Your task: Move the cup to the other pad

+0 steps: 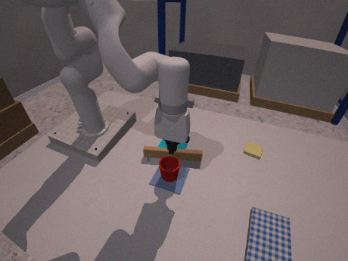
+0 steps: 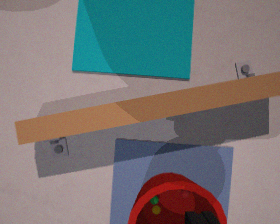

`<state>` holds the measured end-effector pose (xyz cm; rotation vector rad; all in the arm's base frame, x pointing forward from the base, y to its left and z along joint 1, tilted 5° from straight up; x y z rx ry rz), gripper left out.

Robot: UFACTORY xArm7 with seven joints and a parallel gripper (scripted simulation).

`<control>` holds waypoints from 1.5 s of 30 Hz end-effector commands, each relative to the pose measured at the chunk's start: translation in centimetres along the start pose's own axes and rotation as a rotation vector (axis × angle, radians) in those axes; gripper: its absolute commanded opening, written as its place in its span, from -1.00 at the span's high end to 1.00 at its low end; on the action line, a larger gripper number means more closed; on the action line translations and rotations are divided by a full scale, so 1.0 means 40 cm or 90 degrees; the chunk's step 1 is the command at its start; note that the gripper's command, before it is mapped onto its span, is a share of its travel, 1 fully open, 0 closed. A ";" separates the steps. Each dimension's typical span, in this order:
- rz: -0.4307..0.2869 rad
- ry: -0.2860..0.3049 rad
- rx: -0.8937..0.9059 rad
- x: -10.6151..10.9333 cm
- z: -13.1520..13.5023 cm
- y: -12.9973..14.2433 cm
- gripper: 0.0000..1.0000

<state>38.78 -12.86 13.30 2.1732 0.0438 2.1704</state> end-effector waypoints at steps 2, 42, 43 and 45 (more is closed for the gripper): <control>0.000 0.004 0.007 0.002 0.004 0.002 1.00; -0.007 0.003 0.102 -0.032 -0.011 0.028 1.00; -0.007 0.003 0.109 -0.035 -0.013 0.030 1.00; -0.007 0.003 0.109 -0.035 -0.013 0.030 1.00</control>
Point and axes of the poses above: the point where the finger pads meet when closed, its own x axis back along the fingers, its own z axis across the jaws, y = z × x, the point moved 3 cm from there along x, back along the fingers, and after that the axes turned 5 degrees about x, right-handed, at the moved point
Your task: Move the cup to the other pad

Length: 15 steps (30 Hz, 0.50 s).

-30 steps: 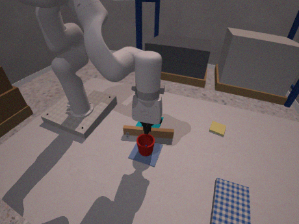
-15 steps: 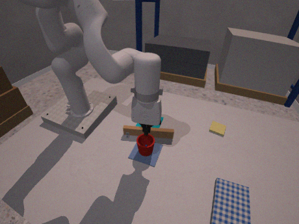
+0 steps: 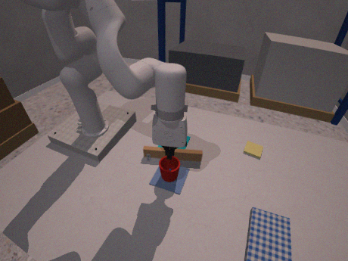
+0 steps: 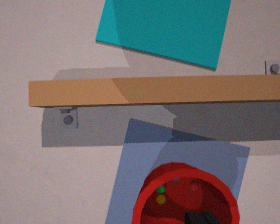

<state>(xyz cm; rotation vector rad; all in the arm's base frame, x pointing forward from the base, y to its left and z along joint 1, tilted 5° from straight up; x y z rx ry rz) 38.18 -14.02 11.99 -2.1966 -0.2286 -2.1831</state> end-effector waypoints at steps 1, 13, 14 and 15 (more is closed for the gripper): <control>-0.001 0.002 0.008 0.000 0.001 0.003 1.00; -0.002 0.002 0.018 -0.003 -0.001 0.006 1.00; -0.002 0.002 0.021 -0.004 -0.002 0.006 1.00; -0.002 0.002 0.023 -0.005 -0.002 0.007 1.00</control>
Point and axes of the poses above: the point where the finger pads meet when closed, its own x axis back along the fingers, its own z axis across the jaws, y = z × x, the point moved 3 cm from there along x, back along the fingers, and after that the axes turned 5 degrees about x, right-handed, at the moved point
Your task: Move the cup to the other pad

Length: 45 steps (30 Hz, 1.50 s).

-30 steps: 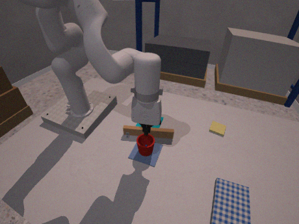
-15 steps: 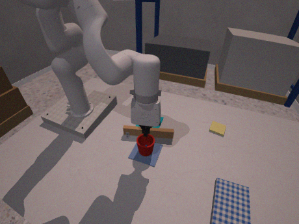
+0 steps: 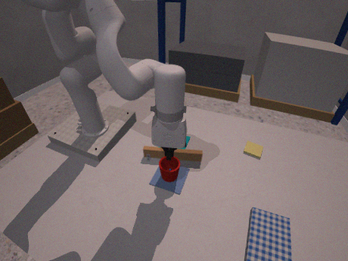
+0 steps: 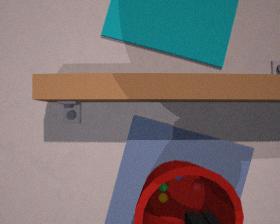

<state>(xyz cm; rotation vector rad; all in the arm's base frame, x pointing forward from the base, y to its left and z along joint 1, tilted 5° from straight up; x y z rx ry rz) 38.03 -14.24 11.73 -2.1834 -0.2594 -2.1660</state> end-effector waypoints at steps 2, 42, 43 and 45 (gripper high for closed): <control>-0.001 0.002 0.005 0.002 0.002 0.003 1.00; -0.002 0.002 0.007 0.001 0.001 0.003 -1.00; -0.002 0.002 0.007 0.001 0.001 0.003 -1.00; -0.002 0.002 0.007 0.001 0.001 0.003 -1.00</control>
Point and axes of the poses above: the point where the finger pads meet when closed, its own x axis back along the fingers, its own z axis across the jaws, y = z × x, the point moved 3 cm from there along x, back along the fingers, and after that the axes turned 5 degrees about x, right-handed, at the moved point
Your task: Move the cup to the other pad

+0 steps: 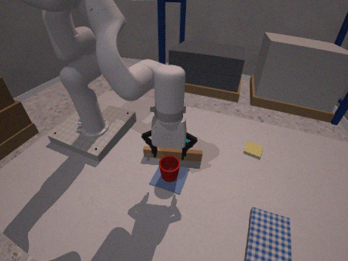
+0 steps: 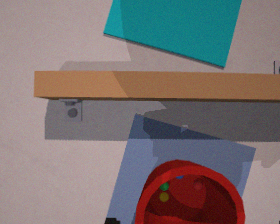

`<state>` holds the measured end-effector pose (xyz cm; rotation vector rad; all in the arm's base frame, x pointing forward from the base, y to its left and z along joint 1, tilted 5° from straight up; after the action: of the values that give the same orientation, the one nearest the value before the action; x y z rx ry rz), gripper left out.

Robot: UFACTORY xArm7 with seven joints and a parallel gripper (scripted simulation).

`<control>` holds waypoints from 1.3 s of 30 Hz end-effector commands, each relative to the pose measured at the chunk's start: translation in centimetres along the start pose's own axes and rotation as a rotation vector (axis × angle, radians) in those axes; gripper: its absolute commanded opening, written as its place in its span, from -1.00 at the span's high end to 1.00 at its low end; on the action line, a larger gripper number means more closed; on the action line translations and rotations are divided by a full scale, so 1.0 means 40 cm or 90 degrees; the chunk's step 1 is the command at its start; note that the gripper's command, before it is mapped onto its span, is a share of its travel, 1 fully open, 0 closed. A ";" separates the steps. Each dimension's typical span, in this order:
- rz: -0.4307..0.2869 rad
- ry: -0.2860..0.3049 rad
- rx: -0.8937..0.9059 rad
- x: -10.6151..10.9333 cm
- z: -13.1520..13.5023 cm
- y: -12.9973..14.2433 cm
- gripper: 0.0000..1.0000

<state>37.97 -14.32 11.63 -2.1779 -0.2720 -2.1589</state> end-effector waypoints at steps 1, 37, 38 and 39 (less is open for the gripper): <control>-0.001 0.002 0.000 0.004 0.003 0.002 -1.00; 0.000 0.003 0.000 -0.125 0.007 0.005 -1.00; 0.000 0.003 0.000 -0.133 0.007 0.005 -1.00; 0.000 0.003 0.000 -0.141 0.007 0.005 -1.00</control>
<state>37.96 -14.76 6.77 -2.1785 -0.2695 -2.1556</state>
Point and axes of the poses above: the point where the finger pads meet when closed, its own x axis back along the fingers, its own z axis across the jaws, y = z × x, the point moved 3 cm from there along x, back along the fingers, and after that the axes turned 5 degrees about x, right-handed, at the moved point
